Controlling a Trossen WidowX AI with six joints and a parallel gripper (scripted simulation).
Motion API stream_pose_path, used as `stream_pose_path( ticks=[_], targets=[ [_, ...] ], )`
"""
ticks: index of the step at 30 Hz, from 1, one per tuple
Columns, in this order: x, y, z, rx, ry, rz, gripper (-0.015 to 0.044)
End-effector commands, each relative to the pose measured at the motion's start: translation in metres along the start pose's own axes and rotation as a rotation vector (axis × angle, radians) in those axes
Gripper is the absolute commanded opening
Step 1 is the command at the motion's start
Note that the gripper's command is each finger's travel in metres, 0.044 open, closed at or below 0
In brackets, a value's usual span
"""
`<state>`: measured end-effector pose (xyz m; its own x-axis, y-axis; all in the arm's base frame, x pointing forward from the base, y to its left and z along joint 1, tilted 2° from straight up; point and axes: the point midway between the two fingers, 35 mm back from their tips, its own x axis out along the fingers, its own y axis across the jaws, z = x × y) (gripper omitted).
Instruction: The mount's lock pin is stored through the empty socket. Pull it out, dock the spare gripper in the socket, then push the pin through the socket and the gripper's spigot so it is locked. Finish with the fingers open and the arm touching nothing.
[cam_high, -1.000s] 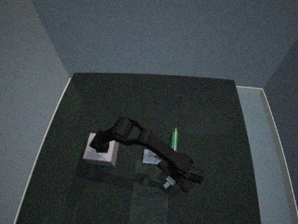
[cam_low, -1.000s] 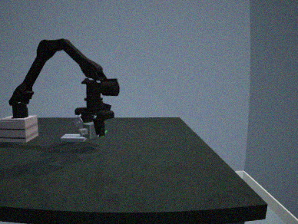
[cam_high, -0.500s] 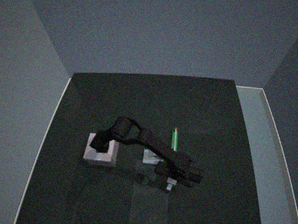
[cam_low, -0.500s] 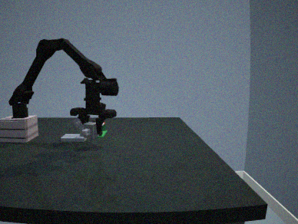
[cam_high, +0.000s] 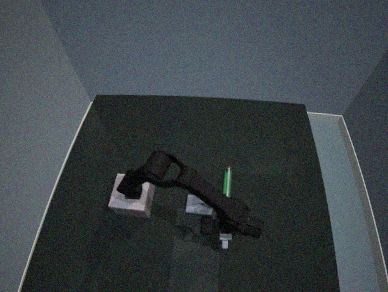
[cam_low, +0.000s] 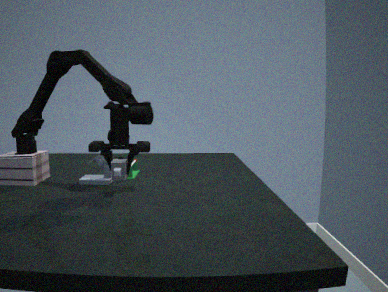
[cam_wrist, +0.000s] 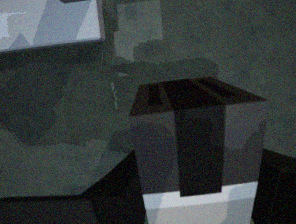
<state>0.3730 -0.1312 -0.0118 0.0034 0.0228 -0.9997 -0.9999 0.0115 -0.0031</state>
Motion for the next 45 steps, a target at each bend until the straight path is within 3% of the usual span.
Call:
stream_pose_path(
  ticks=[1,45],
  targets=[
    [-0.002,0.0,0.0,-0.109,0.004,-0.007,0.0],
    [-0.003,0.01,0.005,-1.164,0.006,-0.004,0.0]
  ],
)
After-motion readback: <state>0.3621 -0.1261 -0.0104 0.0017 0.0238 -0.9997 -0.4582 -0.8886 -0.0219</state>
